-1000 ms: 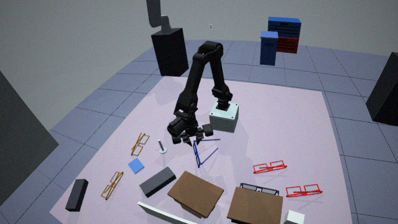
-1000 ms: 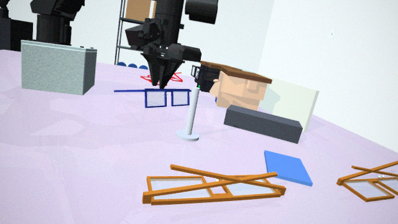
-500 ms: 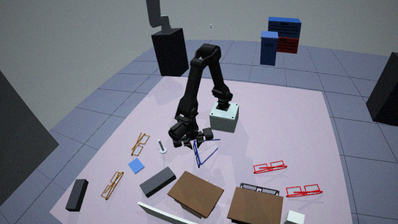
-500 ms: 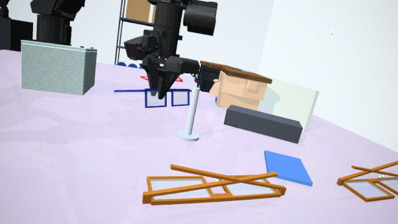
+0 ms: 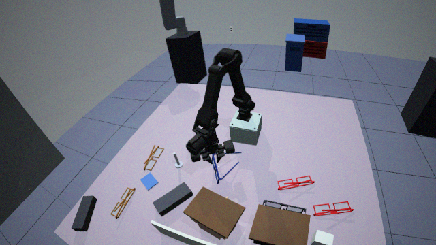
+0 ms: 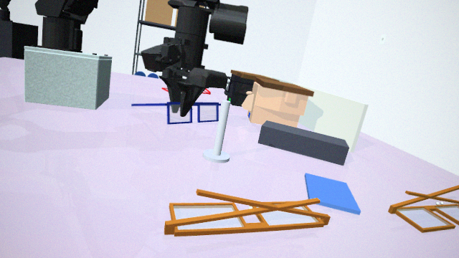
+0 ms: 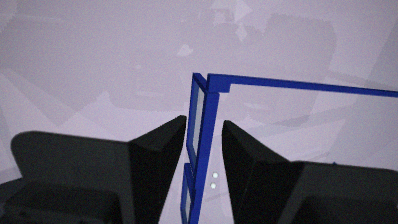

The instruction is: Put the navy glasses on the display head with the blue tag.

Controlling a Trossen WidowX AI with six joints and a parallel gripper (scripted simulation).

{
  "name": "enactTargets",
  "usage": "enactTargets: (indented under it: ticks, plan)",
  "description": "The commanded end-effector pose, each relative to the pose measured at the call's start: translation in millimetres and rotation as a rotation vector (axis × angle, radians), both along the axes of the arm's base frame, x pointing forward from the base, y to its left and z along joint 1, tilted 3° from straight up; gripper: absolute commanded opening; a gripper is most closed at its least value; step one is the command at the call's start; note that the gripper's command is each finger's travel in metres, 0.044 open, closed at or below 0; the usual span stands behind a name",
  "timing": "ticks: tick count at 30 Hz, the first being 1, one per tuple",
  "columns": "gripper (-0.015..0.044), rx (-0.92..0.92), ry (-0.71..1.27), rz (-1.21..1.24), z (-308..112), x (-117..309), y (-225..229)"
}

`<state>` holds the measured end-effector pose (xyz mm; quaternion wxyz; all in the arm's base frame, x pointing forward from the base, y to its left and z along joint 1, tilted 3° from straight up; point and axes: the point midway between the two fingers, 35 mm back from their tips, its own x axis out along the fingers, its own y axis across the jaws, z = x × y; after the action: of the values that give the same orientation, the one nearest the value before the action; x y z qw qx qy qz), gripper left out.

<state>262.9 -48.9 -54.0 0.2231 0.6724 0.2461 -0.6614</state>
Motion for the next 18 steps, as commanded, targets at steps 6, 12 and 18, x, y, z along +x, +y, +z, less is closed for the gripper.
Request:
enactTargets:
  ticks: [6, 12, 18]
  plan:
    - [0.0073, 0.000, 0.000, 0.000, 0.0, 0.2, -0.2]
    - [0.0033, 0.000, 0.000, 0.000, 0.0, 0.2, -0.2]
    - [0.0000, 0.000, 0.000, 0.000, 0.0, 0.2, -0.2]
